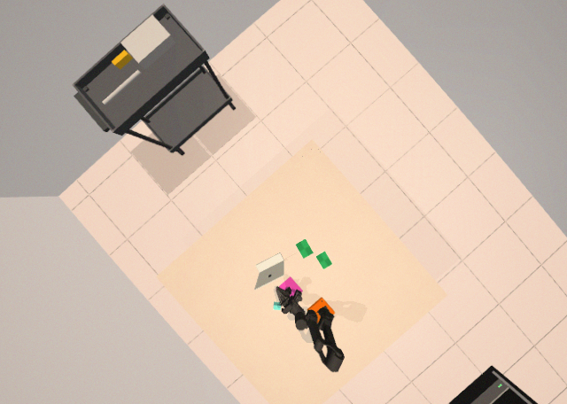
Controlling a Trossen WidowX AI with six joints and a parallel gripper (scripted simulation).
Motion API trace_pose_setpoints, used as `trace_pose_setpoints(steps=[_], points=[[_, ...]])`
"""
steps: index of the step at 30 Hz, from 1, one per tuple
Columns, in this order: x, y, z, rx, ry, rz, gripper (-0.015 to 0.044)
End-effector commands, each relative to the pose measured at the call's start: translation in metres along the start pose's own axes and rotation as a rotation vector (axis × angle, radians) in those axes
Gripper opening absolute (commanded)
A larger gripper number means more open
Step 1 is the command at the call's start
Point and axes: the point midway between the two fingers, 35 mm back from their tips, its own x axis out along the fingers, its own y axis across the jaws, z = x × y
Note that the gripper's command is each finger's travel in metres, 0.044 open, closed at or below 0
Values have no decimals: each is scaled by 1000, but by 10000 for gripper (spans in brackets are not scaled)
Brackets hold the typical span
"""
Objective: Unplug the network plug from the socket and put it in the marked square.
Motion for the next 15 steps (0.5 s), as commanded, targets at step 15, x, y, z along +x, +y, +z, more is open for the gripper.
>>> trace_pose_setpoints(steps=[15], points=[[27, 1, 5, -3, 4, 3, 156]])
